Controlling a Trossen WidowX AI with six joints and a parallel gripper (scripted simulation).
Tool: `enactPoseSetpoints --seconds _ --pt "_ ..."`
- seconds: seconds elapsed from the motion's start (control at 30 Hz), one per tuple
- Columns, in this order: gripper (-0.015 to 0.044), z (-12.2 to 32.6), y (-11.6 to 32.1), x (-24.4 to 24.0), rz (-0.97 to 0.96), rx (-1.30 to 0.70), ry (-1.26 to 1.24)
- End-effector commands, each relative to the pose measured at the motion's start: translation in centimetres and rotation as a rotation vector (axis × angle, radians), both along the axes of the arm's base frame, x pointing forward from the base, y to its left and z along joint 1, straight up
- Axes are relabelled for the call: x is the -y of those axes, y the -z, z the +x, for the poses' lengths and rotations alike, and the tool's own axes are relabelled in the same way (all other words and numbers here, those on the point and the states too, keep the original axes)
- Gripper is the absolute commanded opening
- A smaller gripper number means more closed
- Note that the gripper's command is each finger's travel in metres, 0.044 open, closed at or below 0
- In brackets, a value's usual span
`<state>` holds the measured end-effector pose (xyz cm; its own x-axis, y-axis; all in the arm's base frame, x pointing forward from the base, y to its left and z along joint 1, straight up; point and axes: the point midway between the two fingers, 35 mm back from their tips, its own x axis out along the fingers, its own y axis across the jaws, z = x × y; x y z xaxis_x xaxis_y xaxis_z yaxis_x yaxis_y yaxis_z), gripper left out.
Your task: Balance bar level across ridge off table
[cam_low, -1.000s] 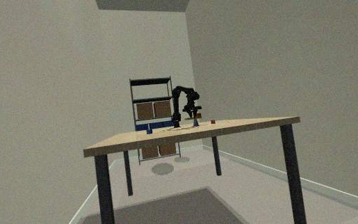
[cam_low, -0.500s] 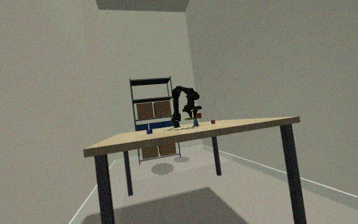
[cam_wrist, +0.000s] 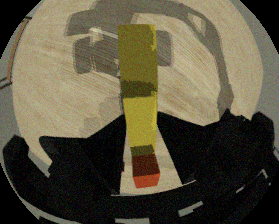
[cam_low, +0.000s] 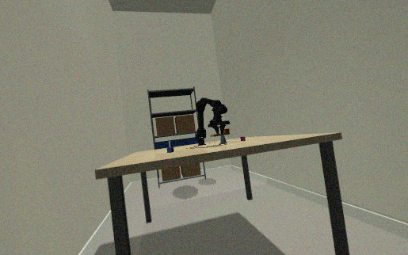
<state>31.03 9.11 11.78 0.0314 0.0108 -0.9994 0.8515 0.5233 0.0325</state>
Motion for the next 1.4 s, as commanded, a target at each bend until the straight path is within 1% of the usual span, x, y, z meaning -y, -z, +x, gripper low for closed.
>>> enactPoseSetpoints --seconds 0.0,0.17,0.2,0.57,0.87,0.9,1.03,1.27,1.37 --pt "0.0172 0.0 0.0 0.0 0.0 0.0 0.0" --pt "0.0173 0.0 0.0 0.0 0.0 0.0 0.0" --pt "0.0185 0.0 0.0 0.0 0.0 0.0 0.0" --pt "0.0185 0.0 0.0 0.0 0.0 0.0 0.0" --pt "0.0421 0.0 0.0 0.0 0.0 0.0 0.0" --pt "0.044 0.0 0.0 0.0 0.0 0.0 0.0" --pt "0.044 0.1 -0.7 0.0 0.0 0.001 0.0" --pt "0.044 0.0 -8.4 0.0 0.004 0.014 0.0" --pt "0.044 -0.4 -10.0 0.1 0.005 0.016 0.0"
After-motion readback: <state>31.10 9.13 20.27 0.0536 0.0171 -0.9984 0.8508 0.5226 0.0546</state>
